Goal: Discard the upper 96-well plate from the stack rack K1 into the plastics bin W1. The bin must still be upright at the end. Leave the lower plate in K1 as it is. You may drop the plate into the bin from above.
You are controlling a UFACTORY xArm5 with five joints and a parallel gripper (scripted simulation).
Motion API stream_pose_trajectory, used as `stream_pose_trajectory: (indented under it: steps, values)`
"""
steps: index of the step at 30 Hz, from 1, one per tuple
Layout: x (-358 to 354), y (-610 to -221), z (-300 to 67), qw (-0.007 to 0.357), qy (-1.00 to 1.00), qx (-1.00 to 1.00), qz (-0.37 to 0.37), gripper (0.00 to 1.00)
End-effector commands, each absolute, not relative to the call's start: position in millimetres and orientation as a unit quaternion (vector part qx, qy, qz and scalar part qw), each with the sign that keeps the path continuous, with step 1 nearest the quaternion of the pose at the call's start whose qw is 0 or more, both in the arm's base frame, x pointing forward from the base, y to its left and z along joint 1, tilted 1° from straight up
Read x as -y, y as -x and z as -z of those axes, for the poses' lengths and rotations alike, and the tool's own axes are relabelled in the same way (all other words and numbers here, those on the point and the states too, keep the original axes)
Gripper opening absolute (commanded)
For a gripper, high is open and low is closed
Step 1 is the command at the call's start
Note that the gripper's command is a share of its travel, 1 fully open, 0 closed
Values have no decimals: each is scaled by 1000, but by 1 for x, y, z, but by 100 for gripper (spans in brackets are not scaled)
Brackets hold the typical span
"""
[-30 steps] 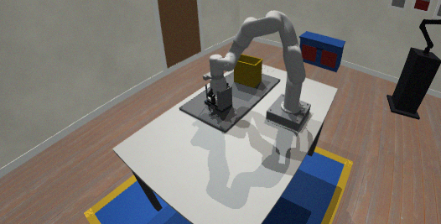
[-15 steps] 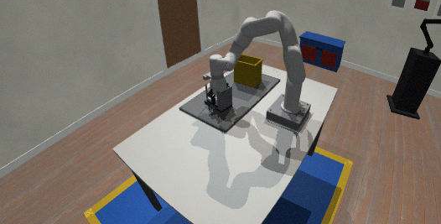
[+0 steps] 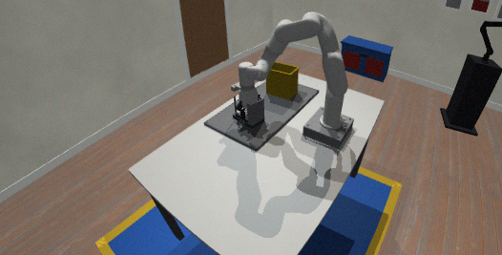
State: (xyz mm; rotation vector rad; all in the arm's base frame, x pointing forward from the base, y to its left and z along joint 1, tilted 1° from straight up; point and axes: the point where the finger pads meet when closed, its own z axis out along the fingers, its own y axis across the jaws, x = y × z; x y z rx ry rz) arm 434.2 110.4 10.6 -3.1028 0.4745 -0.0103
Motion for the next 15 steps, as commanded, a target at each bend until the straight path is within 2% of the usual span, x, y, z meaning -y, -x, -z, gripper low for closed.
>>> stream_pose_trajectory:
  steps: [1,15]
  values:
    - [-111,-436,-12,2,988,-151,5,0]
    - [-111,-436,-21,2,988,-151,5,0]
